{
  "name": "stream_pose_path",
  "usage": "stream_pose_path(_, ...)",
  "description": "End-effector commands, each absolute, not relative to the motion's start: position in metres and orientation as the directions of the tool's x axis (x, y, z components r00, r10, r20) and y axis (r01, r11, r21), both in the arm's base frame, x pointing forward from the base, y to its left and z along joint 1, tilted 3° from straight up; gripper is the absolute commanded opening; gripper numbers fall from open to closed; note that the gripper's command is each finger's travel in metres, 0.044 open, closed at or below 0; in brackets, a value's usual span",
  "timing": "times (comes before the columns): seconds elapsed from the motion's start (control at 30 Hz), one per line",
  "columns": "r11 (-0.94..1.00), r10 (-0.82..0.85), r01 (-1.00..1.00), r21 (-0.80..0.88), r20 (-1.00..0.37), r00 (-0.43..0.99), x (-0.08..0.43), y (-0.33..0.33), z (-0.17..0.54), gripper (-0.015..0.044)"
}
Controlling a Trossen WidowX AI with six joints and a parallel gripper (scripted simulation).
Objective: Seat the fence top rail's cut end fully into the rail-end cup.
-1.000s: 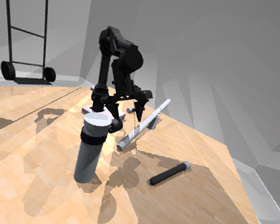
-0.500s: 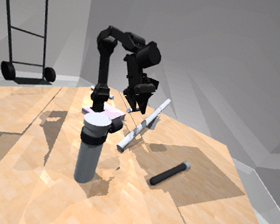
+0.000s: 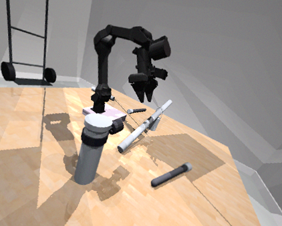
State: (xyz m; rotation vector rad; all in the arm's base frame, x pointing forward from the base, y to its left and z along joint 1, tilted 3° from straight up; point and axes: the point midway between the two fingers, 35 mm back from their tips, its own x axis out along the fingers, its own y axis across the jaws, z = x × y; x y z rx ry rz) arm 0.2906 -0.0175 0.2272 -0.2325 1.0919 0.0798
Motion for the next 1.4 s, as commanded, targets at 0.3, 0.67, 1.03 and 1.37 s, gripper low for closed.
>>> stream_pose_path(0.3,0.995,-0.070,0.098,-0.026,-0.874,0.481,0.282,-0.003,0.247,0.0440)
stream_pose_path(0.67,0.568,-0.043,0.814,0.125,-0.982,0.181,0.289,0.019,0.174,0.0440)
stream_pose_path(1.03,0.098,-0.045,0.995,-0.003,-0.999,0.001,0.284,0.031,0.136,0.0440)
stream_pose_path(1.37,0.098,-0.045,0.995,-0.003,-0.999,0.001,0.285,0.030,0.118,0.0440)
